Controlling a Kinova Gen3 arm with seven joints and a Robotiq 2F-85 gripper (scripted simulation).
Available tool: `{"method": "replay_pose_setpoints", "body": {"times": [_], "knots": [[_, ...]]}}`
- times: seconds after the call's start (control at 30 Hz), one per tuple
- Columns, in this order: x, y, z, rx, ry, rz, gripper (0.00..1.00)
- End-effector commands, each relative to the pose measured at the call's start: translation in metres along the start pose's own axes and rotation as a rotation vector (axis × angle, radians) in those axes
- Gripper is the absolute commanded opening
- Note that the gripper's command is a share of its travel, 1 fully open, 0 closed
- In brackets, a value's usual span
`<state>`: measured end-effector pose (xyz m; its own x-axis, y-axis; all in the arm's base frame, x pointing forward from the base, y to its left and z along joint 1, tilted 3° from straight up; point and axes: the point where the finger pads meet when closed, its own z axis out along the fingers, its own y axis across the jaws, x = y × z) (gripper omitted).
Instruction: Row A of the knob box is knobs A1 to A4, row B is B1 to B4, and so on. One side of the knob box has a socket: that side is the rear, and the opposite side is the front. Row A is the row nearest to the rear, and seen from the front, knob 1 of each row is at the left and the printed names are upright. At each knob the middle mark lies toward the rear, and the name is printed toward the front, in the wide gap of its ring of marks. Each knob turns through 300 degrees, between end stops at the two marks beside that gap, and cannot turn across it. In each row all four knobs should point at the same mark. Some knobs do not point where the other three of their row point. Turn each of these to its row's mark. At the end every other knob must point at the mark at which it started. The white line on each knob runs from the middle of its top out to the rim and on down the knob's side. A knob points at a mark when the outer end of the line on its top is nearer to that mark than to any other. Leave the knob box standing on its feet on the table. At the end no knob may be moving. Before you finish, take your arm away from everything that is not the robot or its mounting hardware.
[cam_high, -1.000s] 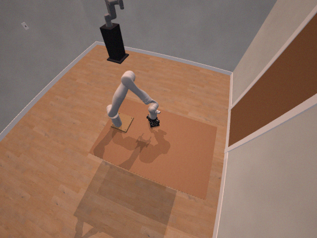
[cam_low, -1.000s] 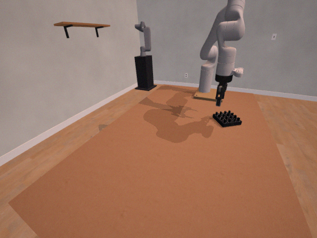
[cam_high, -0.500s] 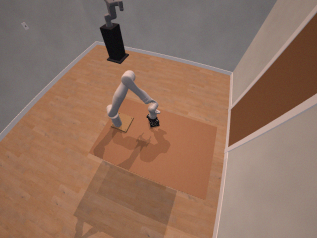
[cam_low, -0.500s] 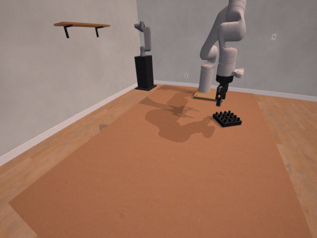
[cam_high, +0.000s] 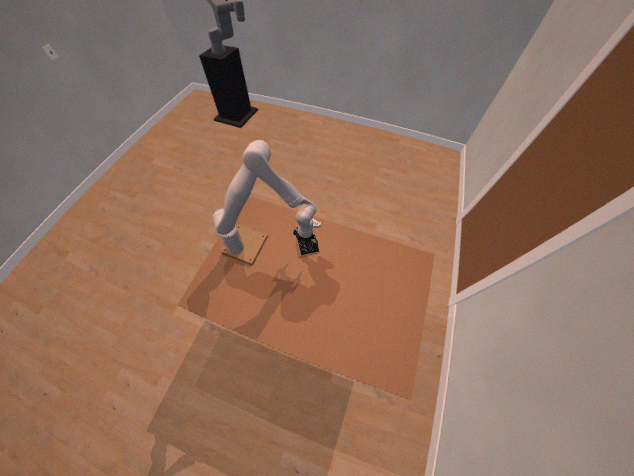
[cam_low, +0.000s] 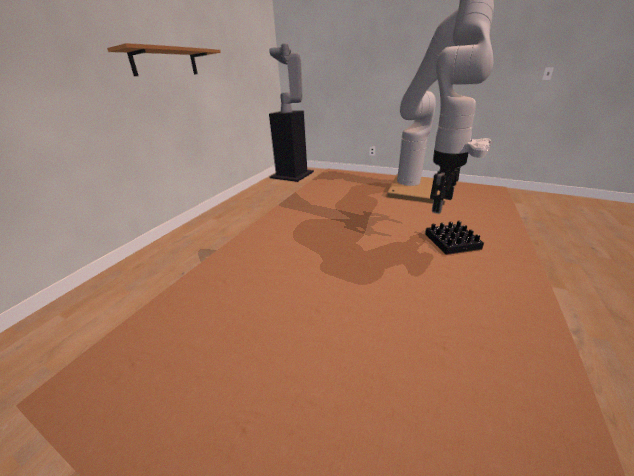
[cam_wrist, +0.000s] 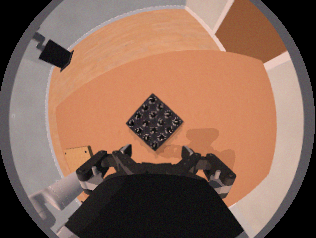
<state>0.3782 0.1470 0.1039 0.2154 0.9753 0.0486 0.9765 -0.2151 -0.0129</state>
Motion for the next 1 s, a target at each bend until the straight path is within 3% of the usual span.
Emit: {"method": "replay_pose_setpoints", "body": {"times": [0.0, 0.77, 0.97], "knots": [[0.0015, -0.0016, 0.0006, -0.002, 0.000, 0.019, 1.00], [0.0040, -0.0057, 0.0037, -0.006, -0.001, 0.098, 1.00], [0.0074, -0.0114, 0.0081, -0.014, -0.002, 0.213, 1.00]]}}
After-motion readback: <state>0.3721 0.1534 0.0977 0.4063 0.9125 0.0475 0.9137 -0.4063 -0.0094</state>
